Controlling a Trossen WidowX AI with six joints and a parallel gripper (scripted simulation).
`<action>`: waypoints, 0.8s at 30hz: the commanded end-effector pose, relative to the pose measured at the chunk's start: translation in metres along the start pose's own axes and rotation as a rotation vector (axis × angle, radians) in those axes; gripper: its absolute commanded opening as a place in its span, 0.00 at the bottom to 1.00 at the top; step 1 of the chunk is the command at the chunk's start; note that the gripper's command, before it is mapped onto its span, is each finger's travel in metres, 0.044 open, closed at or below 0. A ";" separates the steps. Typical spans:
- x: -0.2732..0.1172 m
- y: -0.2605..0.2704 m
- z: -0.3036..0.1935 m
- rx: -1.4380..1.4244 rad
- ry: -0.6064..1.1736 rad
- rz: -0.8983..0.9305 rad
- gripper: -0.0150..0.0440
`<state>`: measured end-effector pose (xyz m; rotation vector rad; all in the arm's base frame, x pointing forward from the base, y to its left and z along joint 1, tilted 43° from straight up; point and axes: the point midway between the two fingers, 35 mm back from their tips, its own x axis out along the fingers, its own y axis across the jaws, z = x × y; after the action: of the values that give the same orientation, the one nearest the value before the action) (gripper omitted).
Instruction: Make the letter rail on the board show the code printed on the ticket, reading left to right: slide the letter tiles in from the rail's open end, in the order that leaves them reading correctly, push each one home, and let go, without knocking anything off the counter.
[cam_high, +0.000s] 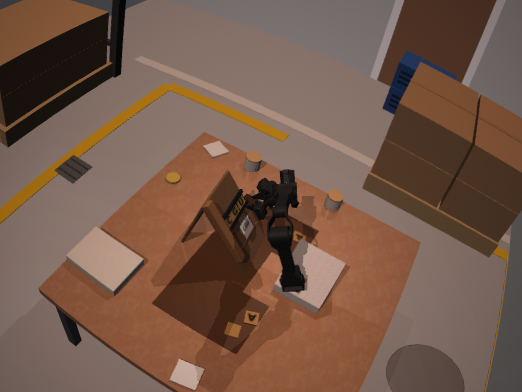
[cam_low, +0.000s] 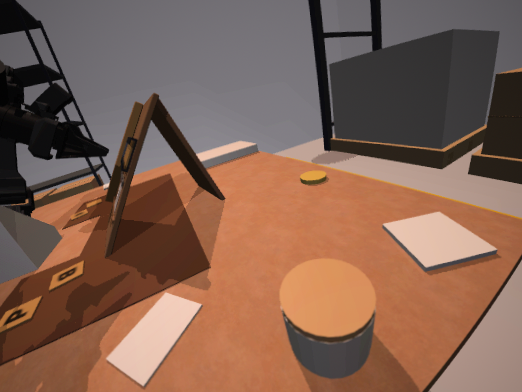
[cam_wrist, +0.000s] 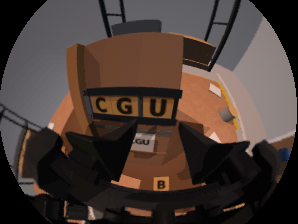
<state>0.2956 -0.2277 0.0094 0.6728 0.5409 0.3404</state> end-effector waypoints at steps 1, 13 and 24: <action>-0.002 0.000 0.002 -0.008 -0.005 0.000 0.75; -0.005 -0.001 0.004 -0.008 -0.005 0.000 0.75; -0.007 -0.001 0.007 -0.008 -0.005 0.000 0.75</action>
<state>0.2932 -0.2324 0.0134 0.6731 0.5407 0.3393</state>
